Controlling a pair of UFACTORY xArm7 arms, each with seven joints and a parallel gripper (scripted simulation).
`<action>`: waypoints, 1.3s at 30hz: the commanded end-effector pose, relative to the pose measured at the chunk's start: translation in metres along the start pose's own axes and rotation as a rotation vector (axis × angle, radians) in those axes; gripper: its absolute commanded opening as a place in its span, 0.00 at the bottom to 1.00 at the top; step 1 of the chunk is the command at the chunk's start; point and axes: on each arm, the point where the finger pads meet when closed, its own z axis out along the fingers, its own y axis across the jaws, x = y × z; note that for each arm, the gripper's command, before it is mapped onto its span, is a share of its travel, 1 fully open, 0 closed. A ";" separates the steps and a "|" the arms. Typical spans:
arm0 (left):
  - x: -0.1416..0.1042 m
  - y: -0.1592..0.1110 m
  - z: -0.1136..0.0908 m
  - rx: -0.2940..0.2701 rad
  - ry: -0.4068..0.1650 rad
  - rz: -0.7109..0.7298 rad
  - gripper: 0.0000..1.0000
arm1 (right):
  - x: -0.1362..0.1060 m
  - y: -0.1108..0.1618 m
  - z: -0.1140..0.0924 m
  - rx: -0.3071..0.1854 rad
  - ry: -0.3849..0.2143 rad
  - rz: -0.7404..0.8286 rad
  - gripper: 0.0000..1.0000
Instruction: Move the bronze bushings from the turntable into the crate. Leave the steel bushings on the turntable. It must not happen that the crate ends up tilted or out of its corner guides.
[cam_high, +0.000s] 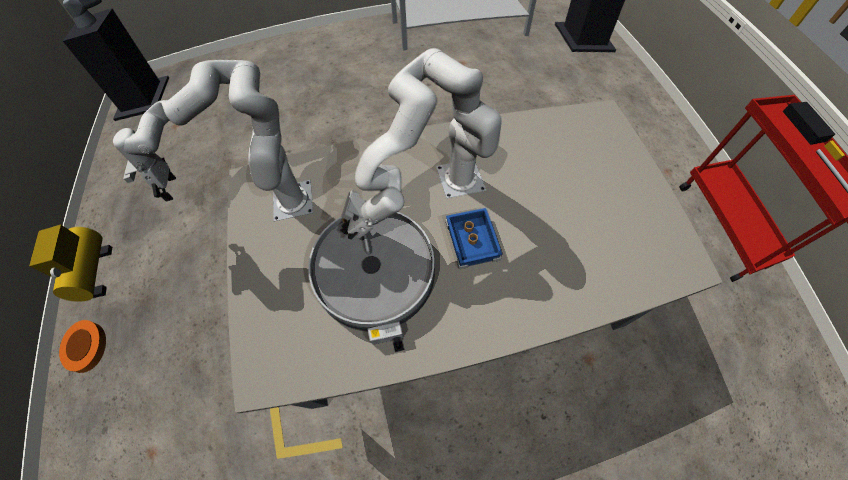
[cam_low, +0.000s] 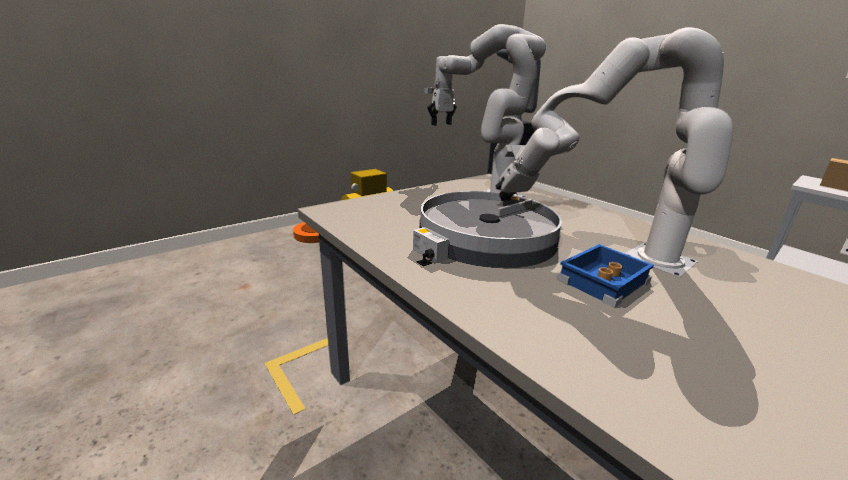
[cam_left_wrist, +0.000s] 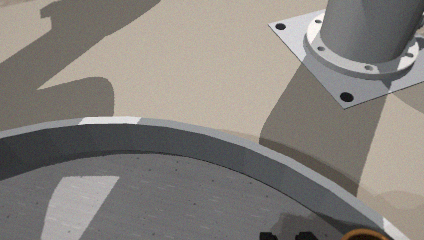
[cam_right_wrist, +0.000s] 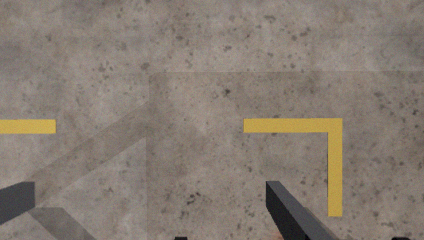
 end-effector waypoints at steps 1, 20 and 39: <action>0.001 -0.001 0.000 0.003 0.003 0.002 0.12 | 0.001 0.000 -0.002 0.000 0.005 0.000 1.00; 0.001 -0.001 0.000 0.003 0.003 0.002 0.00 | 0.001 0.000 -0.002 0.000 0.005 0.000 1.00; 0.001 -0.001 0.000 0.003 0.003 0.002 0.00 | 0.001 0.000 -0.002 0.000 0.005 0.000 1.00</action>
